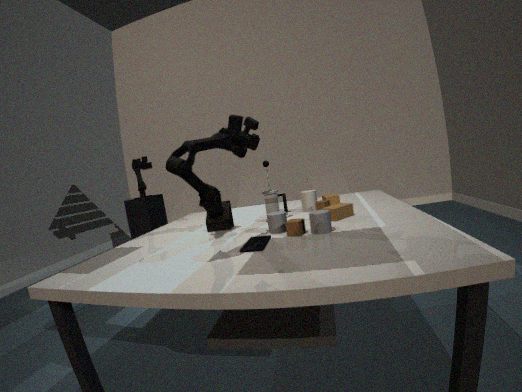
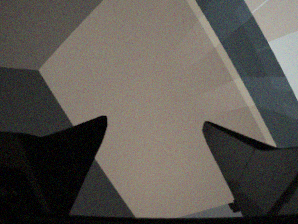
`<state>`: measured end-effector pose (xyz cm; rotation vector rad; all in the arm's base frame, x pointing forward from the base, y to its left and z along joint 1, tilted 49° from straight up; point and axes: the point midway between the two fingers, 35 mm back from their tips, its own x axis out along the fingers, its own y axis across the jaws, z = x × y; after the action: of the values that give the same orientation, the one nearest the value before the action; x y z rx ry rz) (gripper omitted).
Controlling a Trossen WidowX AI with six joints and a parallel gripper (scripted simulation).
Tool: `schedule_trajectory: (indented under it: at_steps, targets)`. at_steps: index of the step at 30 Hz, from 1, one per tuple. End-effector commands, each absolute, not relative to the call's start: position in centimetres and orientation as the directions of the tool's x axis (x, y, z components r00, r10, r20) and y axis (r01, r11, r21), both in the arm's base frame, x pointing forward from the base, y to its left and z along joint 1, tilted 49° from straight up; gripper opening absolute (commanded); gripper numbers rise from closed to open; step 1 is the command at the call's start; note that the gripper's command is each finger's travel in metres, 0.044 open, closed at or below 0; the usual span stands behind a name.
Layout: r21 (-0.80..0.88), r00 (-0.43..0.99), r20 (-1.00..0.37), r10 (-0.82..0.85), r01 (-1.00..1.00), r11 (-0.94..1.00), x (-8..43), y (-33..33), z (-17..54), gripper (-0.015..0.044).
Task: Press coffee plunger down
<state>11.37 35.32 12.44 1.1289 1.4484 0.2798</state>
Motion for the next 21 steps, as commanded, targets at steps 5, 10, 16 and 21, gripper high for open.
schedule_trajectory:
  at_steps: [5,10,16,21]
  targets:
    - [-0.462,0.815,-0.577,0.053,-0.379,0.802,12.9,30.7,13.6,0.044]
    - [-0.717,0.872,-0.488,-0.045,-0.371,0.59,13.5,28.1,15.0,0.044]
    - [-0.727,0.872,-0.487,-0.051,-0.372,0.578,13.9,26.5,13.7,0.044]
    - [-0.726,0.871,-0.489,-0.049,-0.376,0.576,14.3,23.7,11.1,0.044]
